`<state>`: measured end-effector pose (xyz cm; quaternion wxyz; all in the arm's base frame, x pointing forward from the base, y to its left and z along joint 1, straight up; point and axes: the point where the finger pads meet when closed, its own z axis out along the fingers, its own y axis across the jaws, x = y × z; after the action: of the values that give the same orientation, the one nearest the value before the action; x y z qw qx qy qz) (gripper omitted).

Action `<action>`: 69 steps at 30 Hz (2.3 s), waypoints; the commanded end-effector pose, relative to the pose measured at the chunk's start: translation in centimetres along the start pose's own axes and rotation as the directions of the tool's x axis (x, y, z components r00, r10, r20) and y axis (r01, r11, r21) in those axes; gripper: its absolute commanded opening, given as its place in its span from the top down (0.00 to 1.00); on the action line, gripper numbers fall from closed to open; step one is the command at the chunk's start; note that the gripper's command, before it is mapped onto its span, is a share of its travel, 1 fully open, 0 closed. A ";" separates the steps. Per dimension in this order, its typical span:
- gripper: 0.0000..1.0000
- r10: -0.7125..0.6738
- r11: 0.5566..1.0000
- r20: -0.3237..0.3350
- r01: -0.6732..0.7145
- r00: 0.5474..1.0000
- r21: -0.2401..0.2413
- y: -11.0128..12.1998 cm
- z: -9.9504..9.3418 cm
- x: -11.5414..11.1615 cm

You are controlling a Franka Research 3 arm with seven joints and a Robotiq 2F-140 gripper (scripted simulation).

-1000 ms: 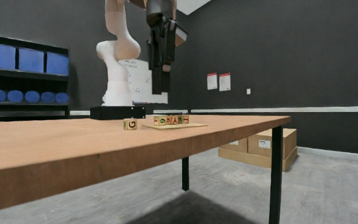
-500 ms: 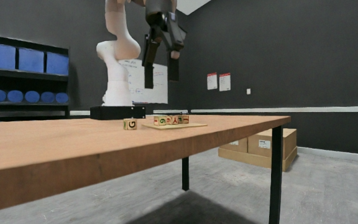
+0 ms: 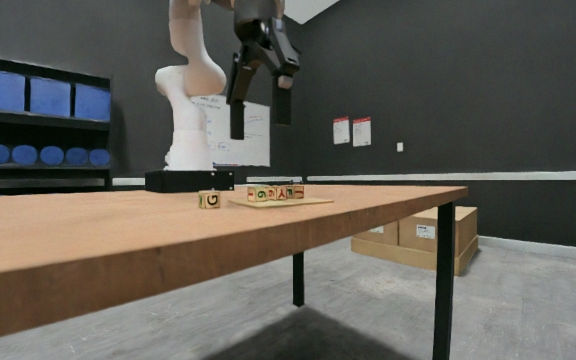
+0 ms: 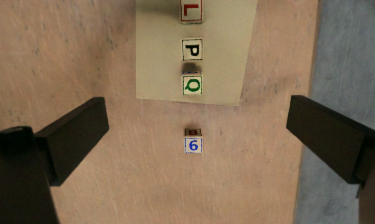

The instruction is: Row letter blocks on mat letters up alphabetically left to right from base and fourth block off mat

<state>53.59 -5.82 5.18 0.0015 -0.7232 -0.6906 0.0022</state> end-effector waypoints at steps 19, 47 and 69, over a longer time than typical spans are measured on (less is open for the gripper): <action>0.00 -0.006 1.000 0.000 0.006 1.000 0.000 0.0 -6.1 0.0; 0.00 -0.006 1.000 0.000 0.006 1.000 0.000 0.0 -7.2 0.0; 0.00 -0.006 1.000 0.000 0.006 1.000 0.000 0.0 -7.2 0.0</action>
<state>53.76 -5.83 12.48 0.0002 -0.7238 -0.6901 0.0010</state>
